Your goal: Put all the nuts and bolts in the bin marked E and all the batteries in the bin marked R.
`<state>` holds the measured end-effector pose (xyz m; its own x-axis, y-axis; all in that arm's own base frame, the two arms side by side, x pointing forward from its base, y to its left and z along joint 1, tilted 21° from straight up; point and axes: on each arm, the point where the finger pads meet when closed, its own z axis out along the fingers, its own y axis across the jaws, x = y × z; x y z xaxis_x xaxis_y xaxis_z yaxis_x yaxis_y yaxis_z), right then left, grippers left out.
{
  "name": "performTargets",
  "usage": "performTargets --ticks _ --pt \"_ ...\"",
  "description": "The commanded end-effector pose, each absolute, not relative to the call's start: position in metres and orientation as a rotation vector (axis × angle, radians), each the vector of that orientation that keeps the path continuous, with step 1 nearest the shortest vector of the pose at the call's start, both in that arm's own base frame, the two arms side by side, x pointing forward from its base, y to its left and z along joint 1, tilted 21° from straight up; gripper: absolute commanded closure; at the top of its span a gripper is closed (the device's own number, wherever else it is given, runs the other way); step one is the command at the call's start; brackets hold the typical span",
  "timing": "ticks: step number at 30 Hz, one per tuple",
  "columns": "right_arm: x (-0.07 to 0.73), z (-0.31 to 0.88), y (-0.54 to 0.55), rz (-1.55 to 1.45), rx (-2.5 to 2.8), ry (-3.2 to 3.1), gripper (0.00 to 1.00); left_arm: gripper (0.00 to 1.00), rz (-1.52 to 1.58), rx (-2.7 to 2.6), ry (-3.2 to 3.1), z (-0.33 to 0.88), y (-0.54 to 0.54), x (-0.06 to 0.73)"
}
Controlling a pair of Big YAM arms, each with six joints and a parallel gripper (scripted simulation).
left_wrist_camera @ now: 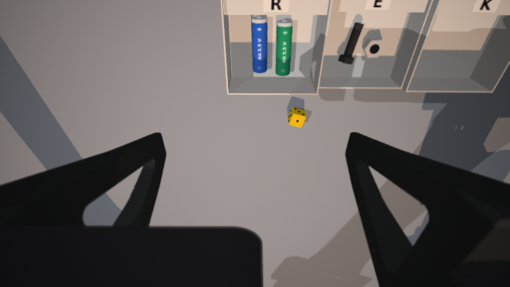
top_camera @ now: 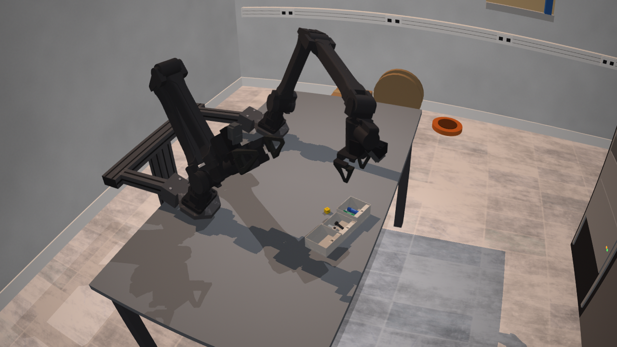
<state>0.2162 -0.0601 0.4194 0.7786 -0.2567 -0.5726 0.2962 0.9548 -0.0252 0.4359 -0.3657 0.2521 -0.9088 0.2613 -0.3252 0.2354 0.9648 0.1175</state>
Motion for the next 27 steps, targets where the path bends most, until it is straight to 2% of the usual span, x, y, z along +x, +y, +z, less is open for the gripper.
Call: performTargets --ticks 1,27 --pt "0.211 0.422 -0.061 -0.304 0.068 0.589 0.00 0.00 0.040 0.335 2.717 0.301 -0.383 0.434" --pt "0.211 0.422 -0.061 -0.304 0.068 0.589 0.00 0.00 0.042 0.325 2.723 0.334 -0.380 0.423"
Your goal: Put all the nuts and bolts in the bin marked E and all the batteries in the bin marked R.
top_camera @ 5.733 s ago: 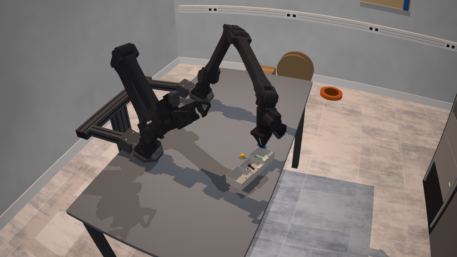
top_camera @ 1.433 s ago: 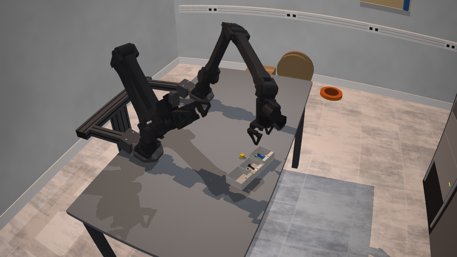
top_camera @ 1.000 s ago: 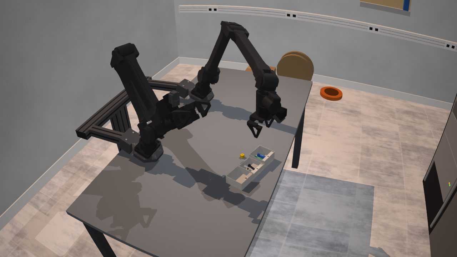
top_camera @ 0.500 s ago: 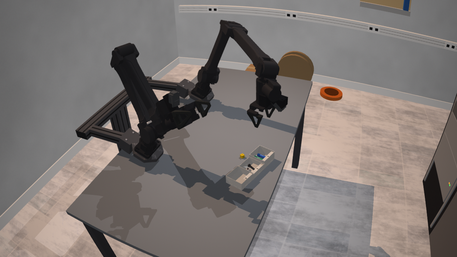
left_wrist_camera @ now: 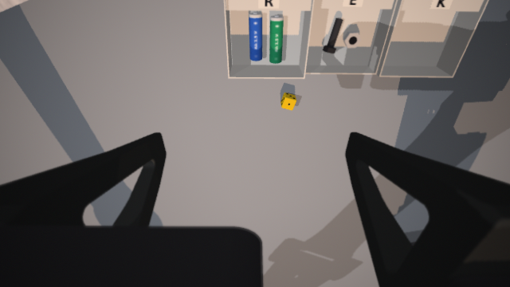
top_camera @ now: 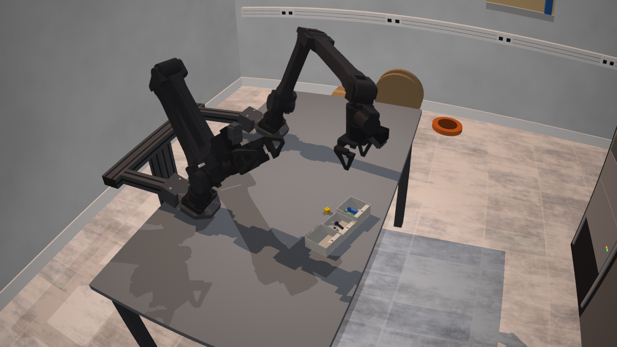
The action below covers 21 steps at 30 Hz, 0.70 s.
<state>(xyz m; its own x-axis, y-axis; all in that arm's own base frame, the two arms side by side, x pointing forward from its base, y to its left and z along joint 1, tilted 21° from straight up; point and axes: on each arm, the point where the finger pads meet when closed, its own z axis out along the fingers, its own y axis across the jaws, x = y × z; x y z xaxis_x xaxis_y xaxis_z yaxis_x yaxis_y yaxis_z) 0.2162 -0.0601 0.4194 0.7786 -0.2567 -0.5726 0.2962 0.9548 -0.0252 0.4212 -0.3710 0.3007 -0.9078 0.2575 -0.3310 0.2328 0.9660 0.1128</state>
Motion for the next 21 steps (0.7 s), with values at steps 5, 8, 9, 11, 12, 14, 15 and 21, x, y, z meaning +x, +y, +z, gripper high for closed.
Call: performTargets --ticks 5,8,9,11,12,14,15,21 --pt "0.2105 0.4221 -0.0609 -0.304 0.068 0.589 0.00 0.00 0.045 0.328 2.724 0.3325 -0.3808 0.4223" --pt "0.2105 0.4221 -0.0609 -0.304 0.068 0.589 0.00 0.00 0.045 0.329 2.725 0.3320 -0.3814 0.4223" --pt "0.2105 0.4221 -0.0609 -0.304 0.068 0.589 0.00 0.00 0.046 0.329 2.725 0.3318 -0.3814 0.4222" --pt "0.2105 0.4221 -0.0609 -0.304 0.068 0.589 0.00 0.00 0.047 0.330 2.726 0.3314 -0.3818 0.4222" --pt "0.2105 0.4221 -0.0609 -0.304 0.068 0.589 0.00 0.00 0.047 0.331 2.726 0.3312 -0.3819 0.4222" --pt "0.2105 0.4221 -0.0609 -0.304 0.068 0.589 0.00 0.00 0.047 0.331 2.726 0.3312 -0.3819 0.4222" --pt "0.2105 0.4221 -0.0609 -0.304 0.068 0.589 0.00 0.00 0.047 0.331 2.726 0.3310 -0.3821 0.4222" --pt "0.2105 0.4221 -0.0609 -0.304 0.068 0.589 0.00 0.00 0.049 0.333 2.728 0.3295 -0.3834 0.4224"
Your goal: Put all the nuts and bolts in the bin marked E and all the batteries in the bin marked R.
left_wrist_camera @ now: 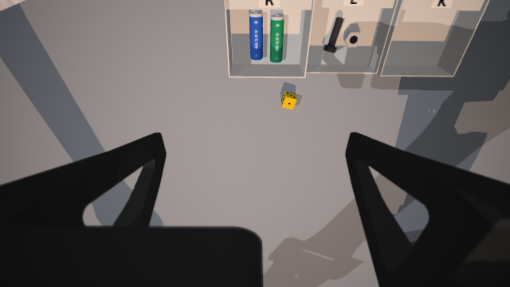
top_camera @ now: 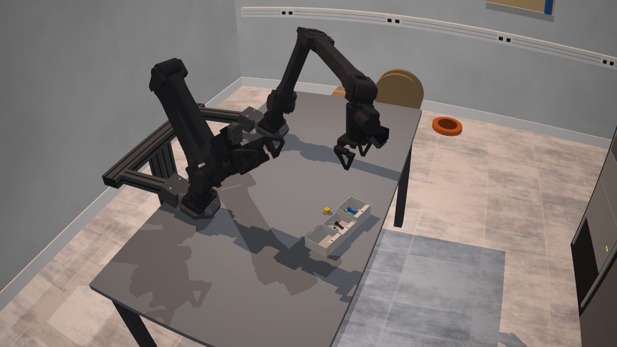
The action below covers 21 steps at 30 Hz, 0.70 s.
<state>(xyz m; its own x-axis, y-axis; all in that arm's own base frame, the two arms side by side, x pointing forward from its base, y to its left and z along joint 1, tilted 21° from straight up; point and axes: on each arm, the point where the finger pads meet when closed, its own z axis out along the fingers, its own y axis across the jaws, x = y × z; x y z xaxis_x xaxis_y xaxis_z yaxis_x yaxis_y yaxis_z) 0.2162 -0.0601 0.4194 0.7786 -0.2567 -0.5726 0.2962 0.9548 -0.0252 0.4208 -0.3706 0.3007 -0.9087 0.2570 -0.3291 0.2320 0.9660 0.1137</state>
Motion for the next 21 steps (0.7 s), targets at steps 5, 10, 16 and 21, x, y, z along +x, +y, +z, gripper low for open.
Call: performTargets --ticks 5,10,16,21 --pt "0.2105 0.4221 -0.0609 -0.304 0.068 0.589 0.00 0.00 0.053 0.336 2.731 0.3276 -0.3842 0.4224" --pt "0.2105 0.4221 -0.0609 -0.304 0.068 0.589 0.00 0.00 0.055 0.337 2.733 0.3265 -0.3849 0.4225" --pt "0.2105 0.4221 -0.0609 -0.304 0.068 0.589 0.00 0.00 0.060 0.340 2.737 0.3236 -0.3864 0.4230" --pt "0.2105 0.4221 -0.0609 -0.304 0.068 0.589 0.00 0.00 0.061 0.340 2.738 0.3220 -0.3870 0.4238"
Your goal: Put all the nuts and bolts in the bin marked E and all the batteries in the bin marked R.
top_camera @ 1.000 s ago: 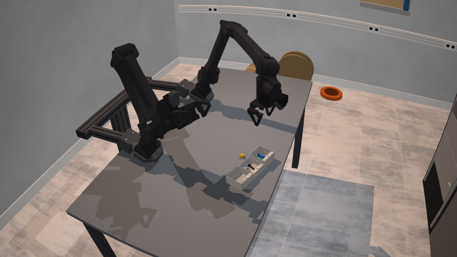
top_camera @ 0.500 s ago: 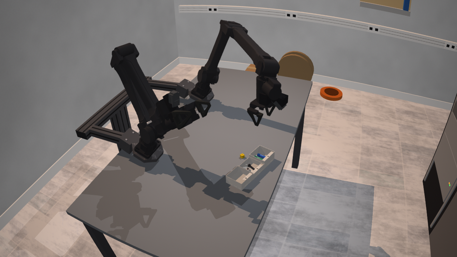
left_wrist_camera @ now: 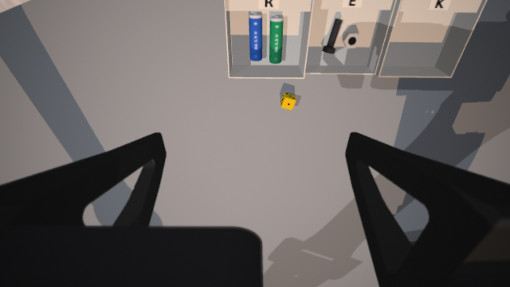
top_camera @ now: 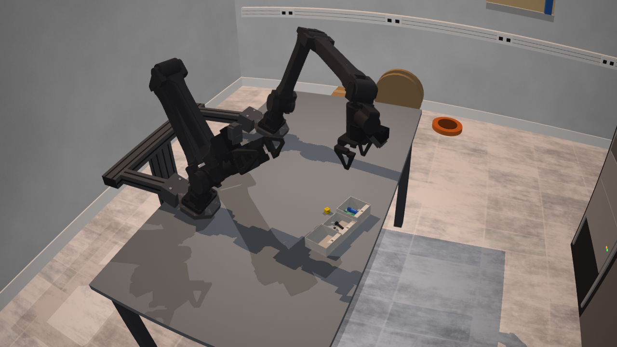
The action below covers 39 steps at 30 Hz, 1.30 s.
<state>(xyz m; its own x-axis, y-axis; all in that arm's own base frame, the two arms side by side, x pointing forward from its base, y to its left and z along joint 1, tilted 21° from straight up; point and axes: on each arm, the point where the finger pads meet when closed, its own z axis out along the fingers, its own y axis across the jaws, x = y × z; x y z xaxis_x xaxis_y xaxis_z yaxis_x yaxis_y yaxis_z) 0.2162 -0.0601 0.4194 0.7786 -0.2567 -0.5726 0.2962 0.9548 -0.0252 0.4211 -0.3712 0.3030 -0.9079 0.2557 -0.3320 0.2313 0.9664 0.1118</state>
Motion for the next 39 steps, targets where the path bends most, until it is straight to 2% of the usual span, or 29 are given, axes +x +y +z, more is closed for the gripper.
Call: performTargets --ticks 1,39 --pt "0.211 0.422 -0.061 -0.304 0.068 0.589 0.00 0.00 0.061 0.339 2.737 0.322 -0.387 0.424" --pt "0.211 0.422 -0.061 -0.304 0.068 0.589 0.00 0.00 0.063 0.338 2.737 0.319 -0.377 0.423"
